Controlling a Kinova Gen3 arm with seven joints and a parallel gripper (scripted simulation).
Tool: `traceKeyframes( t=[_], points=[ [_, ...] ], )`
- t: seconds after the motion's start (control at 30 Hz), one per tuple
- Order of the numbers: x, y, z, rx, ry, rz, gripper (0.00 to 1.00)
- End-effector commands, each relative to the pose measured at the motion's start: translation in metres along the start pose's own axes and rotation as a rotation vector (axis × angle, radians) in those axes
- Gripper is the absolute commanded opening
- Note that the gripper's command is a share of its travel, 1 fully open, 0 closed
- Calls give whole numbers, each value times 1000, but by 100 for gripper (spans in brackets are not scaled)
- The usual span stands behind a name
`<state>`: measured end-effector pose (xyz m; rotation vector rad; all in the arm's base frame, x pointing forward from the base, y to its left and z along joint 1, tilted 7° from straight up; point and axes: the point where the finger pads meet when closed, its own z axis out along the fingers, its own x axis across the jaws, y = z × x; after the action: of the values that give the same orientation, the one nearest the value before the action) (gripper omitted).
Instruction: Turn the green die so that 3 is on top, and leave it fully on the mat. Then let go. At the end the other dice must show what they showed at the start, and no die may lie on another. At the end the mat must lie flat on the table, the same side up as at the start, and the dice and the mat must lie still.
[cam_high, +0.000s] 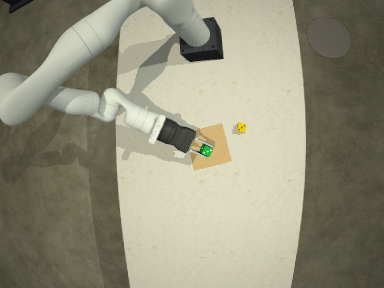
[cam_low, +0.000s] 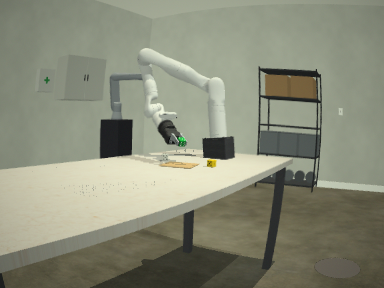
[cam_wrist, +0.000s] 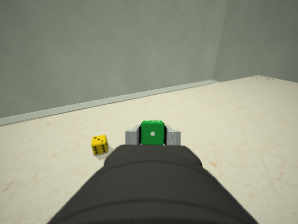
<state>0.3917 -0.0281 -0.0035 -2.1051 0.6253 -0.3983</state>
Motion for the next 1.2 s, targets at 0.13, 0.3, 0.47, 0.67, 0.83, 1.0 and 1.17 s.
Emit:
traceKeyframes(
  t=[0.13, 0.3, 0.47, 0.67, 0.83, 1.0, 1.17],
  points=[
    [0, 2, 2, 11, -1, -9, 57],
    [0, 12, 8, 11, -1, -9, 57],
    [0, 21, 13, 11, -1, -9, 57],
    [0, 39, 22, 11, -1, -9, 57],
    [0, 51, 29, 11, -1, -9, 57],
    [0, 56, 32, 11, -1, -9, 57],
    [1, 57, 32, 11, -1, -9, 57]
  ],
)
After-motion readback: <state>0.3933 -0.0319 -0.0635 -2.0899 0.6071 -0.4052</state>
